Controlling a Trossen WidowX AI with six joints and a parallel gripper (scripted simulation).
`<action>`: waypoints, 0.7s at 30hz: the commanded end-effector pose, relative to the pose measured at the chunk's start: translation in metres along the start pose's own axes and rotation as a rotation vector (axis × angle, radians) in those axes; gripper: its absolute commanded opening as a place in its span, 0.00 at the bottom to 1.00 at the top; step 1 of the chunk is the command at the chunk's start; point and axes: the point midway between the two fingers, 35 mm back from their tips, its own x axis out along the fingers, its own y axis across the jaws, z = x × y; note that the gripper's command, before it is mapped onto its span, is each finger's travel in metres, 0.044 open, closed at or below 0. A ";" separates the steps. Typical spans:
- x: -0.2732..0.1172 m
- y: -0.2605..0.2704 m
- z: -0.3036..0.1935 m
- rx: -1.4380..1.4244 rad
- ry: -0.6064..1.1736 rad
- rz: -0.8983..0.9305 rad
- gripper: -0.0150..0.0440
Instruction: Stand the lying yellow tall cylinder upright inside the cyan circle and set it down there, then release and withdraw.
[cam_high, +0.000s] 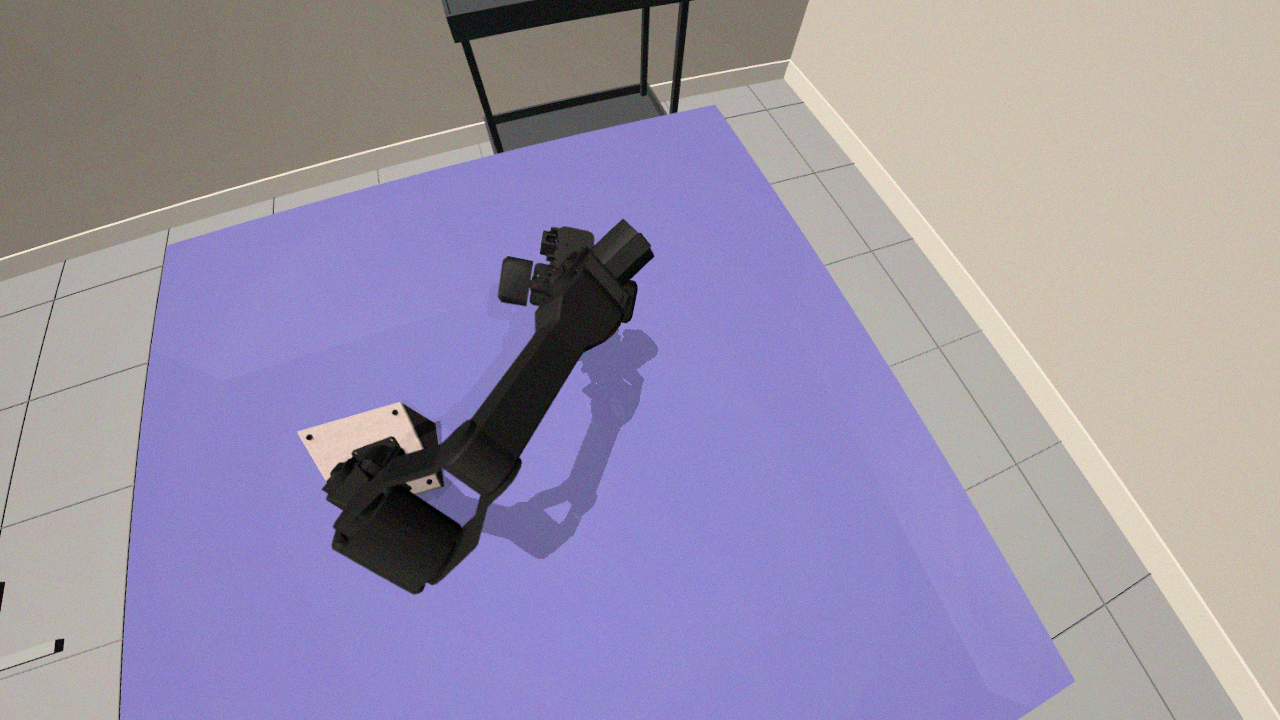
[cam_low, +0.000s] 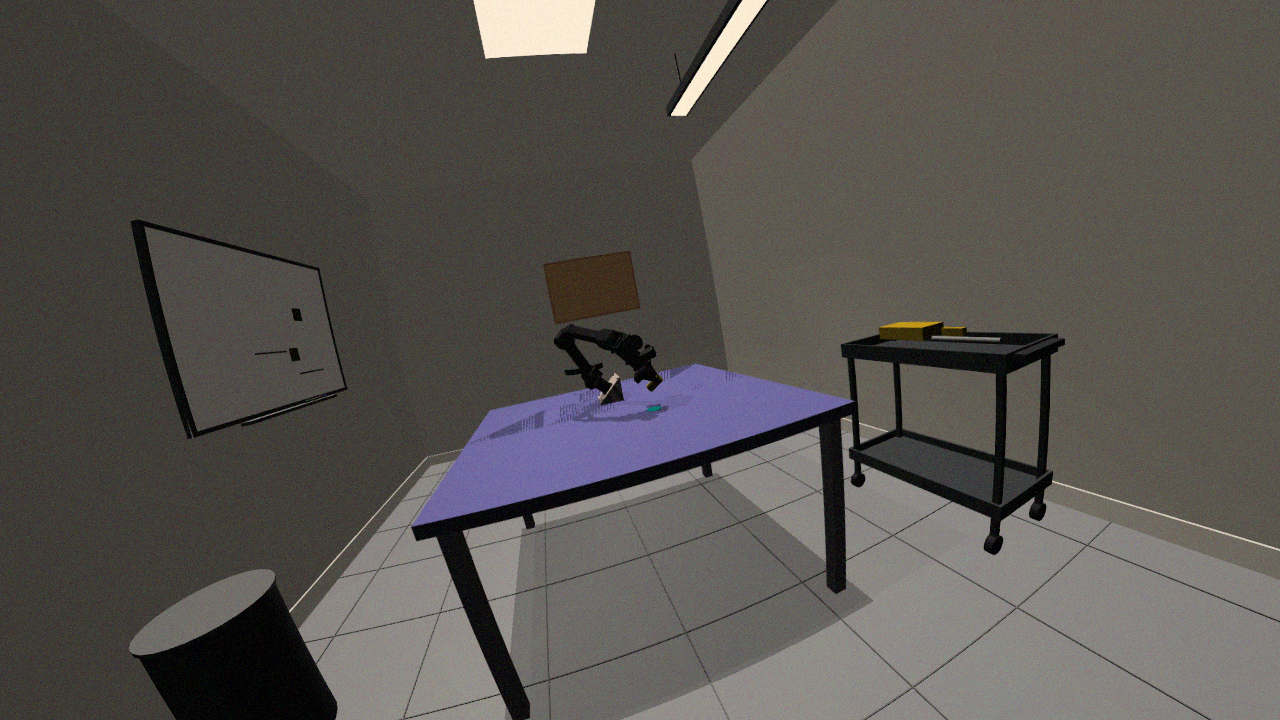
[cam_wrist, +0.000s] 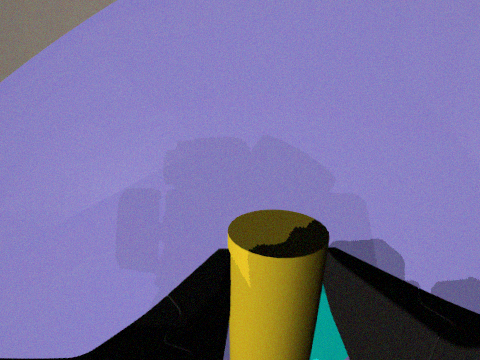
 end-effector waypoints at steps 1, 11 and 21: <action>-0.003 0.000 0.002 -0.007 -0.046 0.003 0.43; -0.003 -0.001 0.001 -0.016 -0.121 0.010 0.43; -0.004 -0.002 0.001 -0.027 -0.197 0.013 0.43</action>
